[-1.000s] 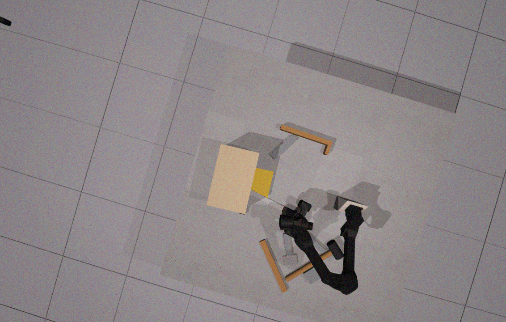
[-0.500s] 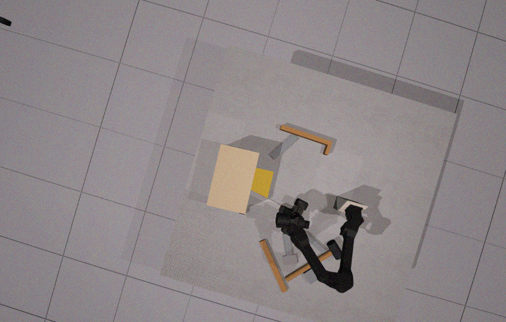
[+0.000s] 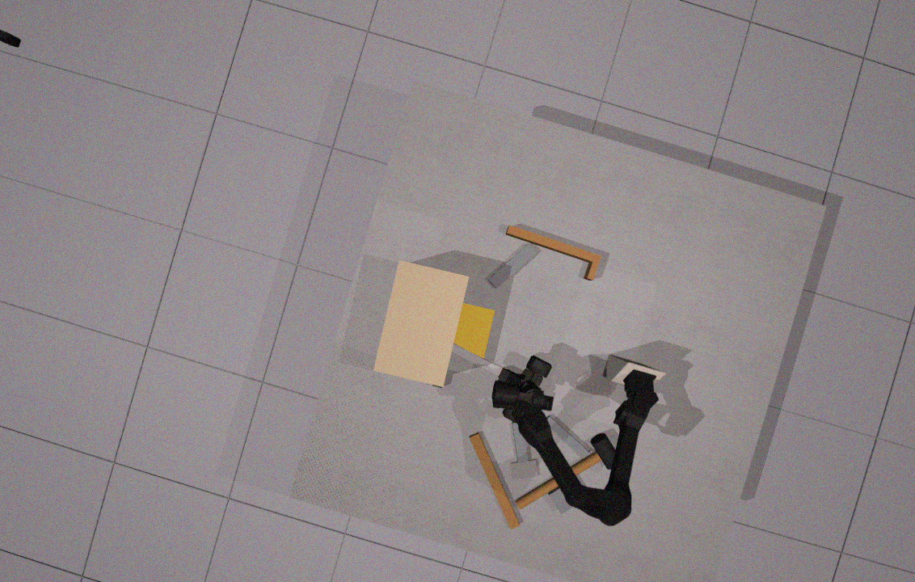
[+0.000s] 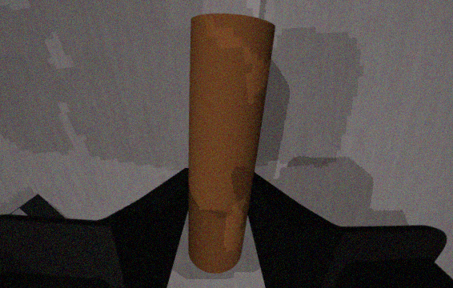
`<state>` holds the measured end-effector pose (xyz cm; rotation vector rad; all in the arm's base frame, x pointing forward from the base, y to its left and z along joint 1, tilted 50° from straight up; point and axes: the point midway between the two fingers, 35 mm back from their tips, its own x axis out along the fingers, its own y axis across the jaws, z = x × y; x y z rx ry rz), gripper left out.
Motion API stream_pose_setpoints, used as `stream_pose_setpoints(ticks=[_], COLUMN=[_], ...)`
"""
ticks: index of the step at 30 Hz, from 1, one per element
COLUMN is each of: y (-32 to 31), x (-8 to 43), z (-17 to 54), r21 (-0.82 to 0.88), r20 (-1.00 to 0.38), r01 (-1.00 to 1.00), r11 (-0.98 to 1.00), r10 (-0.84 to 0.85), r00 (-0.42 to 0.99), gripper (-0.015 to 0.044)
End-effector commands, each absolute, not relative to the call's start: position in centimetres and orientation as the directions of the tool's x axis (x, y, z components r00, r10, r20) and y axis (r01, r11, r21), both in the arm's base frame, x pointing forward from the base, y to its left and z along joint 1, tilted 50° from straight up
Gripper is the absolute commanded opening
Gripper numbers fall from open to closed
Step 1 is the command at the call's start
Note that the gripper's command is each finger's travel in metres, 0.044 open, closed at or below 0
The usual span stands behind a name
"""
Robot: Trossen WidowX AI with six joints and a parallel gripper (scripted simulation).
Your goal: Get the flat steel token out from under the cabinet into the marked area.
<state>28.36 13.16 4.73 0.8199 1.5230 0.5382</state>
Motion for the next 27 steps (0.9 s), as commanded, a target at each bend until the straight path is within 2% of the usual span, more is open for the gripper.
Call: stream_pose_setpoints(ticks=[1, 27], y=[13.1, 12.8], x=[29.2, 32.0], z=[4.7, 4.4], r21=[0.751, 0.751], r20=[-0.648, -0.648], r01=[0.177, 0.176], r11=[0.636, 0.636], r10=[0.761, 0.761], r00=[0.018, 0.018], gripper=[0.0, 0.0])
